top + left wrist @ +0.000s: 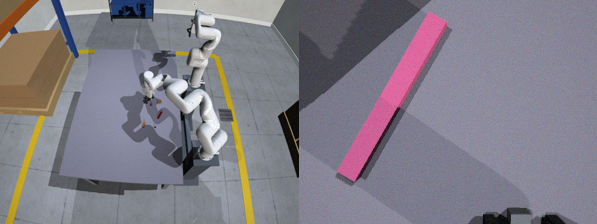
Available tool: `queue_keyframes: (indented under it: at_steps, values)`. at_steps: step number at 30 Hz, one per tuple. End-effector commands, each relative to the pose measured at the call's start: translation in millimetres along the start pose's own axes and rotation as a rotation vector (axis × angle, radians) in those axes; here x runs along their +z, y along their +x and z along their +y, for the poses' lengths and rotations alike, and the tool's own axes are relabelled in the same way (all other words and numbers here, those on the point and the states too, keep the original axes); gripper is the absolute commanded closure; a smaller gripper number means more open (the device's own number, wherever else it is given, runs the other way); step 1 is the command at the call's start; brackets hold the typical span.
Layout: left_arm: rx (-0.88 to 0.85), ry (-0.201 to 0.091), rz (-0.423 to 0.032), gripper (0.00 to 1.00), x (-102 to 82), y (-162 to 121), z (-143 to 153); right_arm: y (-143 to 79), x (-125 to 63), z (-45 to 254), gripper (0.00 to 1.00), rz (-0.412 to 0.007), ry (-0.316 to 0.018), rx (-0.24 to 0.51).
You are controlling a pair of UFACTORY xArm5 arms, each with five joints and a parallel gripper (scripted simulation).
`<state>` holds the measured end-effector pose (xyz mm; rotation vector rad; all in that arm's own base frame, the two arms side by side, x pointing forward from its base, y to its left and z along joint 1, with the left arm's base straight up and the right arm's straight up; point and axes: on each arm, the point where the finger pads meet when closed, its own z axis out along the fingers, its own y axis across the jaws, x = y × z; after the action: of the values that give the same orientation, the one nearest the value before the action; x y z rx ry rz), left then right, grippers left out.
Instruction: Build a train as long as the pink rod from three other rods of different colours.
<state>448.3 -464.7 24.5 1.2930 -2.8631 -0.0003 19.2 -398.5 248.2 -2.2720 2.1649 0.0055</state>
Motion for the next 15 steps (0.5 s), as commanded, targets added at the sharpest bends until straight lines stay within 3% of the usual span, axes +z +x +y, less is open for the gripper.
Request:
queue_keyframes:
  at_steps: [1, 2, 15]
  values:
    - [0.0, 0.006, 0.0, 0.74, -3.0, 0.2, -1.9, 1.1, -1.8, 0.0, 0.0, 0.005, 0.0, 0.0]
    - [0.0, 0.006, 0.0, 0.94, -3.0, 0.2, -1.9, 1.1, -1.8, 0.0, 0.0, 0.005, 0.0, 0.0]
    - [0.0, 0.006, 0.0, 0.94, -3.0, 0.2, -1.9, 1.1, -1.8, 0.0, 0.0, 0.005, 0.0, 0.0]
